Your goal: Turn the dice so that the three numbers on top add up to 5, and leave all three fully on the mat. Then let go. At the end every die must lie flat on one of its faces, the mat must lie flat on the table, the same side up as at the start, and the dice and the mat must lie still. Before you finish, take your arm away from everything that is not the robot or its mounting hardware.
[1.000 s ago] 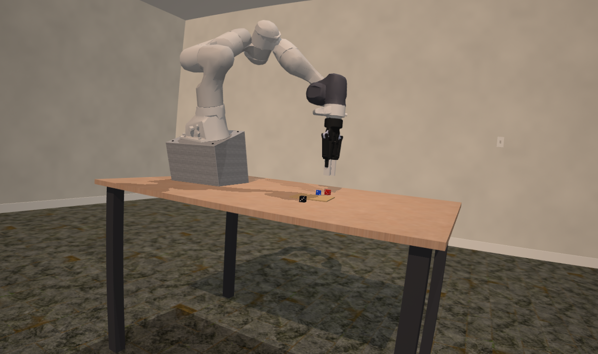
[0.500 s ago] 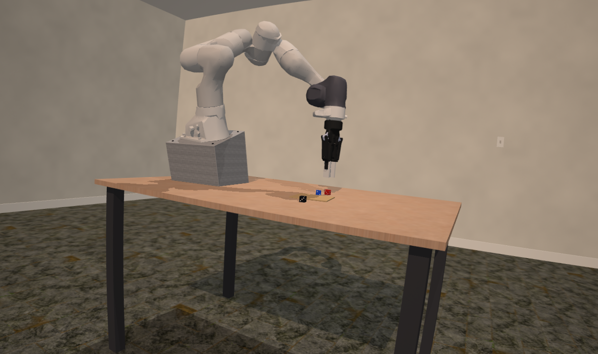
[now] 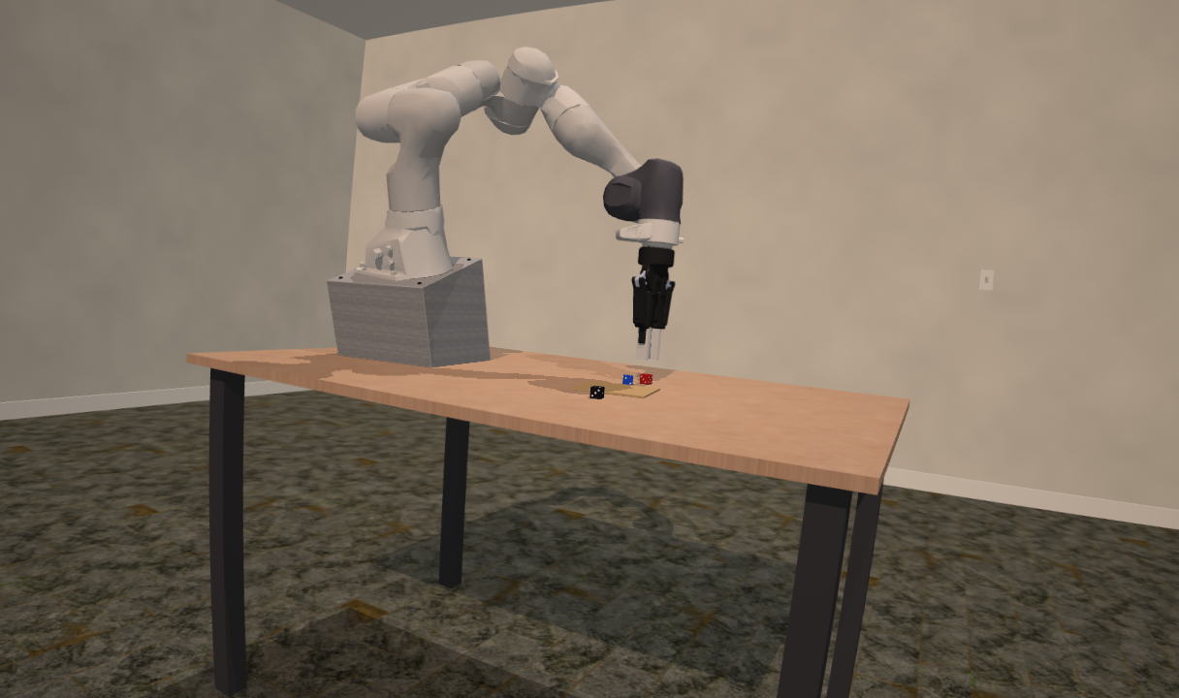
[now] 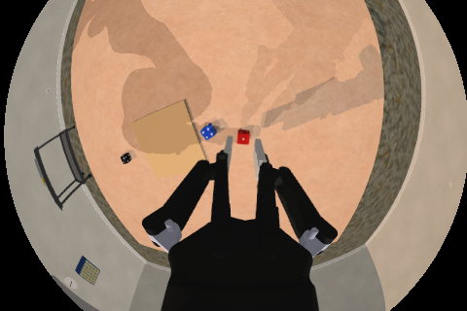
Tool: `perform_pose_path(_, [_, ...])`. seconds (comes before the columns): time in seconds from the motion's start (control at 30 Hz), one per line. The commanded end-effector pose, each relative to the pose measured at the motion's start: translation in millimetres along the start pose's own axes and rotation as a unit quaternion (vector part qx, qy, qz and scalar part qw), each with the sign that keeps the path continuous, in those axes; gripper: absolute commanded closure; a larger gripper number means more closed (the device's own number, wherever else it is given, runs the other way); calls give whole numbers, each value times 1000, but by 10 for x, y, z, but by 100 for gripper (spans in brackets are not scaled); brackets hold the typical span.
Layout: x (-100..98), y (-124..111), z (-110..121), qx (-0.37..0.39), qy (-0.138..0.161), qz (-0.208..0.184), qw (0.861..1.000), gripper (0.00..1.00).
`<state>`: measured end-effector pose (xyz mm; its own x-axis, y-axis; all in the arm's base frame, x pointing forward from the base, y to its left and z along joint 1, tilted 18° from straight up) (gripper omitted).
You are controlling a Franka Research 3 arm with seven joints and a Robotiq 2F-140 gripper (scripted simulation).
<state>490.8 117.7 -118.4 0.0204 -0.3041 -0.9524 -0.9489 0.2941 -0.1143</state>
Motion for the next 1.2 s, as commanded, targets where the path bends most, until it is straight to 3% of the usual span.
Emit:
perform_pose_path(0.0, [49, -14, 4, -3, -1, -3, 1000, 79])
perform_pose_path(0.6, [209, -12, 5, -3, -1, -3, 1000, 79])
perform_pose_path(1.17, [230, -12, 5, -3, -1, -3, 1000, 79])
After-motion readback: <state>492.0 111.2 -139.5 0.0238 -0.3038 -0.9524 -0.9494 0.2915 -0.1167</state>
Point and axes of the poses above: the point where the finger pads meet when closed, its own x axis out along the fingers, its own z axis across the jaws, y = z × x, the point moved 3 cm from there along -x, back along the fingers, and after that the axes turned 4 degrees about x, right-handed, at the moved point
